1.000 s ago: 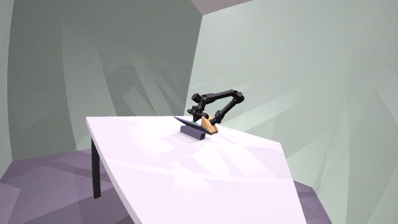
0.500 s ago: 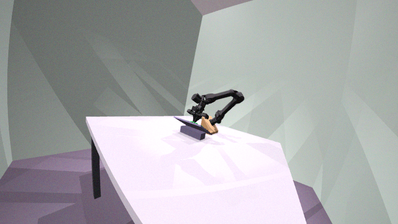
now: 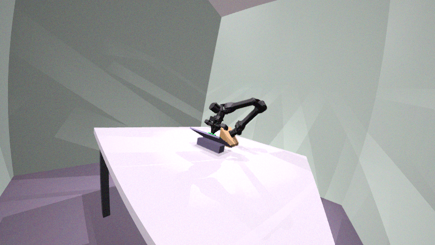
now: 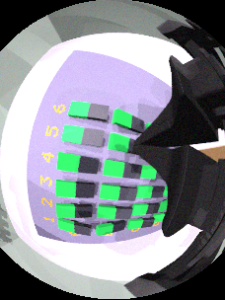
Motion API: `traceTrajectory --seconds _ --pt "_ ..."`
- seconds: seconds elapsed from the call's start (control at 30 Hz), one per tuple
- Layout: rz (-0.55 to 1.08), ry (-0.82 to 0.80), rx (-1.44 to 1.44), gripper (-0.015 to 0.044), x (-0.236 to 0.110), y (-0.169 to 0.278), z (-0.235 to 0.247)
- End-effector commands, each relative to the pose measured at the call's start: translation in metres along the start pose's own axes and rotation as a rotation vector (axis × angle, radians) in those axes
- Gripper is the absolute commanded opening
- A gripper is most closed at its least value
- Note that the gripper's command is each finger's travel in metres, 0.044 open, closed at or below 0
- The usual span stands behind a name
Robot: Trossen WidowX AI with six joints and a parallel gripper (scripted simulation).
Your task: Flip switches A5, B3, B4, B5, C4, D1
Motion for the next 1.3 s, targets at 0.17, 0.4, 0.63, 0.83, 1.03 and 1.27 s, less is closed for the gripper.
traceTrajectory --seconds 0.17,0.4,0.63,0.83,1.03,1.27 --pt "0.024 0.002 0.001 0.0000 -0.063 -0.004 -0.001" --pt "0.024 0.002 0.002 0.0000 -0.064 0.011 0.008" --pt "0.024 0.002 0.003 0.0000 -0.062 0.036 0.022" --pt "-0.002 0.000 0.002 0.0000 -0.029 0.039 0.022" --pt "-0.002 -0.001 0.002 0.0000 -0.020 0.040 0.022" --pt "-0.002 -0.001 0.002 0.0000 -0.014 0.040 0.022"
Point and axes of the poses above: the point midway between the two fingers, 35 mm back from their tips, its own x axis out along the fingers, its own z axis across the jaws, y = z × x, the point moved 6 cm from there along -x, back along the fingers
